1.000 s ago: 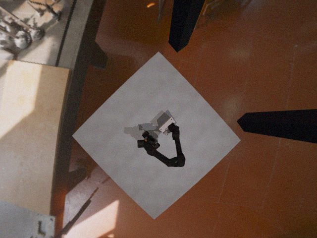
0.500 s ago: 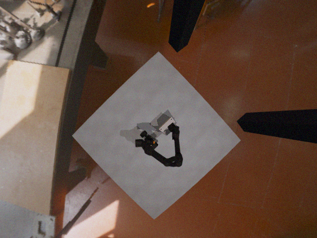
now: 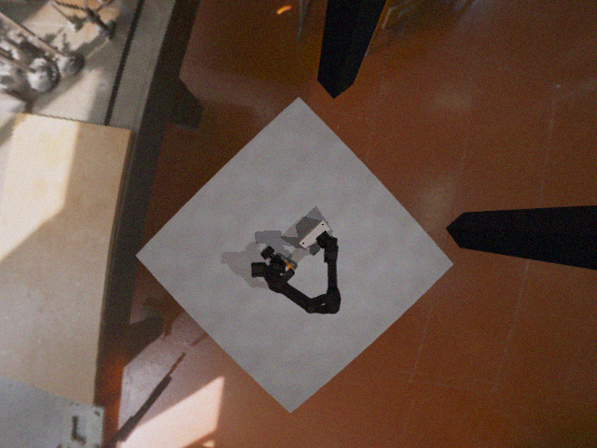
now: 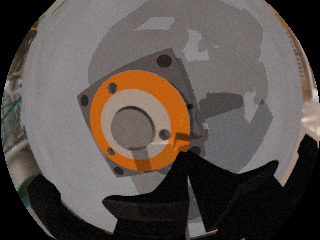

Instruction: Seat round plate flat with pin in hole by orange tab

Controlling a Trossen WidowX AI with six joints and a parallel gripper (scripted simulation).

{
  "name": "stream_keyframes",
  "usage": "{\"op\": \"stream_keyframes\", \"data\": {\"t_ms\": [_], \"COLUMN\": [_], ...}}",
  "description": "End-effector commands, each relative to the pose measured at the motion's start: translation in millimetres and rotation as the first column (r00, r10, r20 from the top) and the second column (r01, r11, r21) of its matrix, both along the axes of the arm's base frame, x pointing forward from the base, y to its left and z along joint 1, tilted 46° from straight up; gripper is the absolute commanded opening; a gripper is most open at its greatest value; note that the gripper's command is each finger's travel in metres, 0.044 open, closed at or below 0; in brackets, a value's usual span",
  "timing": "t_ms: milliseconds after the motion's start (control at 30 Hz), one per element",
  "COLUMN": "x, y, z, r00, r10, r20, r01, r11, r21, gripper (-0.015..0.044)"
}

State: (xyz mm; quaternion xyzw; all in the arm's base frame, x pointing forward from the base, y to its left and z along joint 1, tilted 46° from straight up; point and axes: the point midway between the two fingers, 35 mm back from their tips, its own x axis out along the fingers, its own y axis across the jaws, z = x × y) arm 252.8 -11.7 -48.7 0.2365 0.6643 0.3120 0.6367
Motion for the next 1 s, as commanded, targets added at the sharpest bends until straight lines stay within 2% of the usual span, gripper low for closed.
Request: {"op": "stream_keyframes", "data": {"t_ms": [0, 967], "x": [7.2, 26.4], "y": [-2.3, -3.1], "z": [-0.6, -3.0], "r00": [1.0, 1.0], "r10": [0.002, 0.002], "r20": [0.01, 0.011], "r01": [-0.002, -0.002], "r11": [1.0, 1.0], "r21": [-0.006, -0.006], "gripper": [0.0, 0.0]}}
